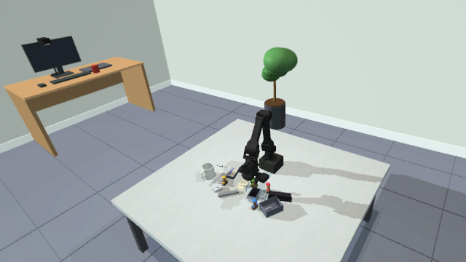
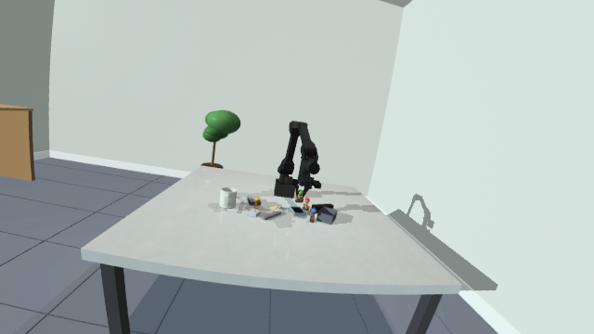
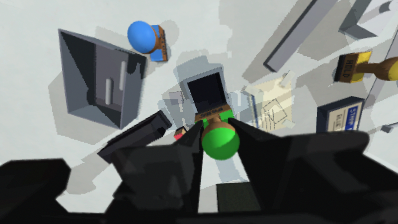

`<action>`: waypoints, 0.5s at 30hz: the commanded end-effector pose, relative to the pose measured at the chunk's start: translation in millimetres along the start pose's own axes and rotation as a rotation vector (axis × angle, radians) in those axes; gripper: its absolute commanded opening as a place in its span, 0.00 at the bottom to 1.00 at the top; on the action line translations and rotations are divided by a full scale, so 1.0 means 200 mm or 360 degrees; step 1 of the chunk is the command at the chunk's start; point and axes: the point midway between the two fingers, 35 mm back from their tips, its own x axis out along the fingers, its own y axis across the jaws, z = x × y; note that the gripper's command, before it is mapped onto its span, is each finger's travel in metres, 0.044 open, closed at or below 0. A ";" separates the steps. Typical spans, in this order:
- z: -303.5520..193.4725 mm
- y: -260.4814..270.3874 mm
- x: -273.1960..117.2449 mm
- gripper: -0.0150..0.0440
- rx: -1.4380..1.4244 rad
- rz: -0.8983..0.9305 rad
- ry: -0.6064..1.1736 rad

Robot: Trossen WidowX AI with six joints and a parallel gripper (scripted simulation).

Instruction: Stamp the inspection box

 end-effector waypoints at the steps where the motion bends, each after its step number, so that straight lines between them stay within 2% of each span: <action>1: 0.01 0.00 -0.04 0.25 -0.0001 -0.0002 -0.0014; 5: 0.00 -0.02 -0.05 0.25 0.0036 -0.0002 -0.0013; 15: -0.02 -0.20 -0.05 0.25 0.0580 -0.0004 -0.0005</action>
